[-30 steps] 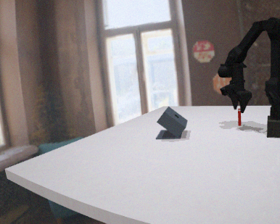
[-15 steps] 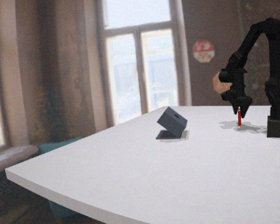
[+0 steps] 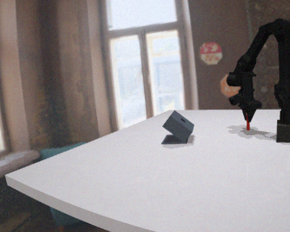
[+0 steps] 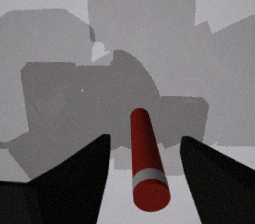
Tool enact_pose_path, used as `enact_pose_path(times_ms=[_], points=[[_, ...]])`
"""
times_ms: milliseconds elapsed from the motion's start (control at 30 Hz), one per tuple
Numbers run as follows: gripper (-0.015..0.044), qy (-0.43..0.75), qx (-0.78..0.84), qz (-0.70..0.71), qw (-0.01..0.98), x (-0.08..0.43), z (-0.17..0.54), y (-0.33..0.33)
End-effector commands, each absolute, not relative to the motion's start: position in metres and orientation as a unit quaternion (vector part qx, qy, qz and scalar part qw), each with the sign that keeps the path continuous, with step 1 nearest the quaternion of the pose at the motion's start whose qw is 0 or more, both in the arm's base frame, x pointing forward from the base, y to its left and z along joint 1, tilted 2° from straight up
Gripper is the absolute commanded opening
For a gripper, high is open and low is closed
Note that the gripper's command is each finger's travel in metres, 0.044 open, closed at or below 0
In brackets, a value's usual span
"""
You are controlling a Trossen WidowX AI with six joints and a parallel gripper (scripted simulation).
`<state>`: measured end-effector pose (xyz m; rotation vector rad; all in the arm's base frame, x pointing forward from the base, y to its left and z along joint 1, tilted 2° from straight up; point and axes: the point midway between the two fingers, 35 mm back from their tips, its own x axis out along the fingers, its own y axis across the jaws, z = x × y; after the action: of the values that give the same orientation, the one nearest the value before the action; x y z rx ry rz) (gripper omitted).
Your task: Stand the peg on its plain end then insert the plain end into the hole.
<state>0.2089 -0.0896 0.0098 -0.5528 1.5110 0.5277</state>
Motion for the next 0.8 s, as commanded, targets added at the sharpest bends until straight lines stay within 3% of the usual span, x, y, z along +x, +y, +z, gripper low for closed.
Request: enact_pose_path(times_ms=[0,67,300,767], points=[[0.0099,0.668,-0.244,0.233,0.663,0.209,0.010,-0.090],[0.0046,0.668,-0.244,0.233,0.663,0.209,0.010,-0.090],[0.0000,0.668,-0.244,0.233,0.663,0.209,0.010,-0.090],[0.0000,0.669,-0.246,0.234,0.661,0.213,0.056,-0.090]])
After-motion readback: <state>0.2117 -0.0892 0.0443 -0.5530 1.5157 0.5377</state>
